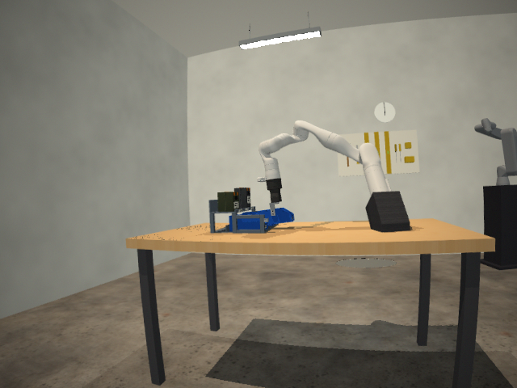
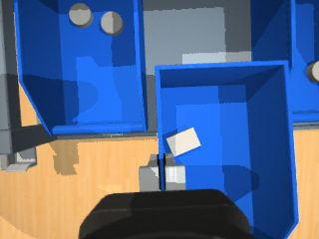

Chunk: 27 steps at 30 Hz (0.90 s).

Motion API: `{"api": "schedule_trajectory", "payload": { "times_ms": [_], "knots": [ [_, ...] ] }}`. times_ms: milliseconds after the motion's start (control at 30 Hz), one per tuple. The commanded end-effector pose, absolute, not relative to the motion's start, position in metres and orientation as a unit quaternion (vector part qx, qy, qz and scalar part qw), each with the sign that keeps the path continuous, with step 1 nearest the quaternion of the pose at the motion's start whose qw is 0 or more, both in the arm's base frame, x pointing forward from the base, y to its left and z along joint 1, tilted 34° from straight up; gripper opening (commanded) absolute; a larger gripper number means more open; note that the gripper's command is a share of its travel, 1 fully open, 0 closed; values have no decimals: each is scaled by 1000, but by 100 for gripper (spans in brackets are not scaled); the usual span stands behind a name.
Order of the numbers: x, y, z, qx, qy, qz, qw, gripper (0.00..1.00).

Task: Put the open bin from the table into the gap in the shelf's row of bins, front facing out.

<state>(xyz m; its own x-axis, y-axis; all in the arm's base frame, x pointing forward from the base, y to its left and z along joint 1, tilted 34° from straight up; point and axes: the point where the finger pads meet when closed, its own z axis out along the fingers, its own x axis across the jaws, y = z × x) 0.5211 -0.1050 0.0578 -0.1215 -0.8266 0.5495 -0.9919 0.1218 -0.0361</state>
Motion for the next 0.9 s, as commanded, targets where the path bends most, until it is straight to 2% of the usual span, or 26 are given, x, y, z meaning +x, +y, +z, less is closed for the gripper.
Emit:
{"api": "schedule_trajectory", "payload": {
  "times_ms": [0,867],
  "knots": [
    [522,-106,58,630,-721,201,207,0],
    [540,-107,60,631,-721,201,207,0]
  ]
}}
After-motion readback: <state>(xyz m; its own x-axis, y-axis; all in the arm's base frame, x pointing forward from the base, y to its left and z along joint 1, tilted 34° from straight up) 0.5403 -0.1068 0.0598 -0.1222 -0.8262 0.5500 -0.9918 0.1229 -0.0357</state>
